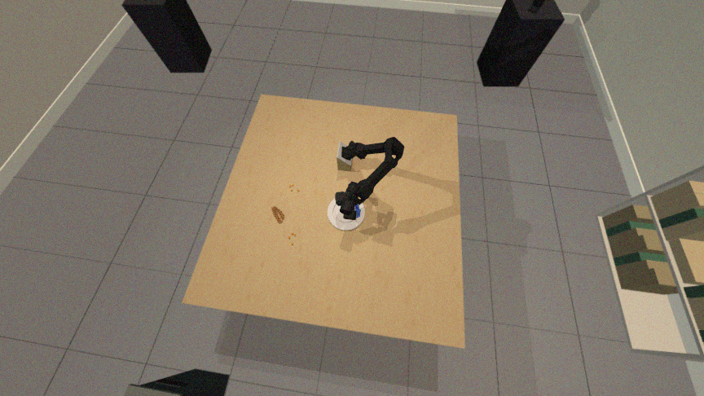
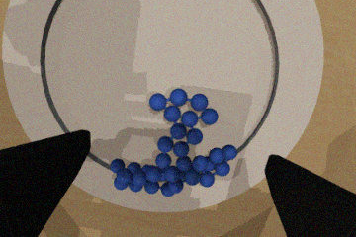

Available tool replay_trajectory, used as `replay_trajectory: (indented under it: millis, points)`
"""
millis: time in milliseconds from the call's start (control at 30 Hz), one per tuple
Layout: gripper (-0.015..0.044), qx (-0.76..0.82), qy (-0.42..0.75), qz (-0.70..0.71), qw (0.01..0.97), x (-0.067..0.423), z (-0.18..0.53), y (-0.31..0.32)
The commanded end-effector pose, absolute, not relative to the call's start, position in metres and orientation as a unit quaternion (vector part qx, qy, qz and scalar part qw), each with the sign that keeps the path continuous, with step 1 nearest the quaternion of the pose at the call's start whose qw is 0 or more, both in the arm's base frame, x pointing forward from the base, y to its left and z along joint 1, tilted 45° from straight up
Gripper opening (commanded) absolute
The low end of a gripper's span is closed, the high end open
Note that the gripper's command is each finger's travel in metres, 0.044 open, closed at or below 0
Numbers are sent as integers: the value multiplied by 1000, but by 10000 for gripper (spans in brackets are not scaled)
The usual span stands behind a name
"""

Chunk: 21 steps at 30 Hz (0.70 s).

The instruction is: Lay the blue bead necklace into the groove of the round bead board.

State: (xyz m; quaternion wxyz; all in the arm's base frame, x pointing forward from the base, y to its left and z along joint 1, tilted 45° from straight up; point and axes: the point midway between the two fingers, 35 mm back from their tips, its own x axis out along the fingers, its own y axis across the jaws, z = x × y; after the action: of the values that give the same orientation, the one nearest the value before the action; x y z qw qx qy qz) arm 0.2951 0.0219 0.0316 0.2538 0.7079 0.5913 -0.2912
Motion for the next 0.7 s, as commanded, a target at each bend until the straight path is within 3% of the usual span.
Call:
replay_trajectory:
  millis: [0,33,200,367,667]
  points:
    - [440,707,591,-291,256,295,32,21]
    - [440,707,591,-291,256,295,32,21]
    - [310,660,629,-198,360,297,33,14]
    - [310,580,655,-76,478,298,34,4]
    - [310,577,655,-72,482,298,34,4]
